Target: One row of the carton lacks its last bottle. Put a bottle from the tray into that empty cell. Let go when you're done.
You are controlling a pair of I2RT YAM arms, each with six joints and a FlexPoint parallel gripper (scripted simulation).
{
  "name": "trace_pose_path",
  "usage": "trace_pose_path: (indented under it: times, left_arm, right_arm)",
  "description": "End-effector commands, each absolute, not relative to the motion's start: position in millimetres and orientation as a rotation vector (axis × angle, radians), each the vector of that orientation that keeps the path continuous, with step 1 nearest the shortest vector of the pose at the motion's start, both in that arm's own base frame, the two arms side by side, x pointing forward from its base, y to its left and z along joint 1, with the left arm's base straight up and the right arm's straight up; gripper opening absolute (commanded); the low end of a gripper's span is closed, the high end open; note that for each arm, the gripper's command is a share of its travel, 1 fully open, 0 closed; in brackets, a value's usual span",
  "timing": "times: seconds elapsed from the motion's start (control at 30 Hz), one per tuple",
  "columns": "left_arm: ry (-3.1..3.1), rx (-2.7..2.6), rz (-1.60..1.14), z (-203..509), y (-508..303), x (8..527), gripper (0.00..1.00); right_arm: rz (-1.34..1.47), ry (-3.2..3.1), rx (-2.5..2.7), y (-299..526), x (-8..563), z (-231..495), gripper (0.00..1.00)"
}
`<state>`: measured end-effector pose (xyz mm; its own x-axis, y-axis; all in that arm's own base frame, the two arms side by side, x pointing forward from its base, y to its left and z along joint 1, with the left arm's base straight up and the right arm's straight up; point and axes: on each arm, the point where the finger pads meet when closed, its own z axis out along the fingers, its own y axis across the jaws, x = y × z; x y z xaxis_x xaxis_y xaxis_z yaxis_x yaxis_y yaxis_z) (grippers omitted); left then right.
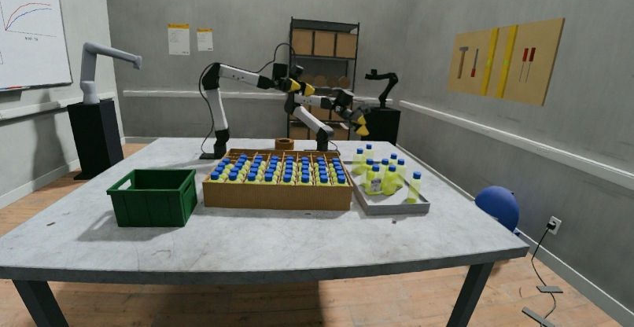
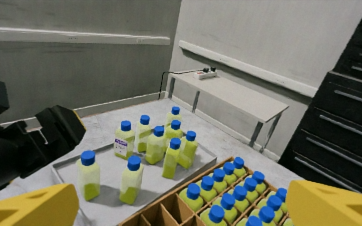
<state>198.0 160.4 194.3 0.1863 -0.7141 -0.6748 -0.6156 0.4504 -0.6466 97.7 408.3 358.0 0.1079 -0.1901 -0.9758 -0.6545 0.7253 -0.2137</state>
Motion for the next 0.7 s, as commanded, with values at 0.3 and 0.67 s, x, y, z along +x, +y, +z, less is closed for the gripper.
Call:
trace_pose_path:
  times: [0.3,0.67]
  left_arm:
    - [1.490,-1.220,-0.102,198.8,161.0,199.0,1.00]
    - [1.487,-1.263,-0.097,197.1,162.2,196.4,0.67]
  right_arm:
    - [0.407,1.451,-0.718,406.6,98.0,365.3,1.00]
    - [0.432,1.463,-0.752,409.4,94.7,363.3,1.00]
